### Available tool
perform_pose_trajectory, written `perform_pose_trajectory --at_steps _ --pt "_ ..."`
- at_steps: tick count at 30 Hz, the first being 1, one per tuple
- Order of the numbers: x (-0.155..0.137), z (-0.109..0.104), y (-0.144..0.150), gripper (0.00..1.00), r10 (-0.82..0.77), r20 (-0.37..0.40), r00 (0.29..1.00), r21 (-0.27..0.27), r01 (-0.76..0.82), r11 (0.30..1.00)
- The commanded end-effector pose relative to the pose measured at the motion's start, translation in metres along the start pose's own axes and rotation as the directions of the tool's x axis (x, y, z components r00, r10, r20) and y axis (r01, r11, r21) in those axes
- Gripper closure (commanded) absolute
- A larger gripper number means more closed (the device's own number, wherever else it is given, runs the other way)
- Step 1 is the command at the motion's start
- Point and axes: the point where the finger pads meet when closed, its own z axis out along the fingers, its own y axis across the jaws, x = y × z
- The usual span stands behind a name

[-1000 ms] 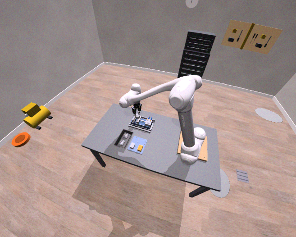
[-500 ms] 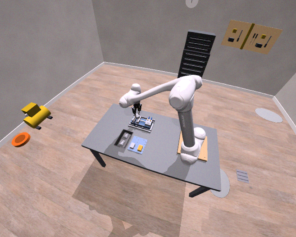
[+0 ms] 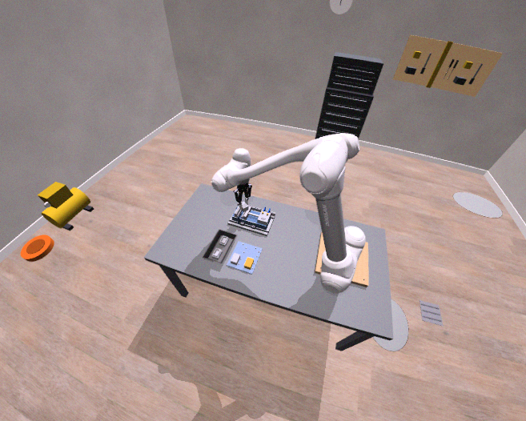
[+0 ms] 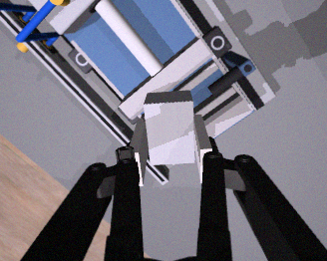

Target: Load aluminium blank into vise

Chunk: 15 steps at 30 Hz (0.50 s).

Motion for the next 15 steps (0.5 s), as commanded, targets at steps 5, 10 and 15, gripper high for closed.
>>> perform_pose_trajectory --at_steps 5,10,15 --pt "0.0001 -0.0006 -0.0001 1.00 0.000 0.000 1.000 0.000 0.000 1.000" --pt "0.0001 -0.0029 -0.0001 1.00 0.000 0.000 1.000 0.000 0.000 1.000" --pt "0.0001 -0.0053 -0.0001 1.00 0.000 0.000 1.000 0.000 0.000 1.000"
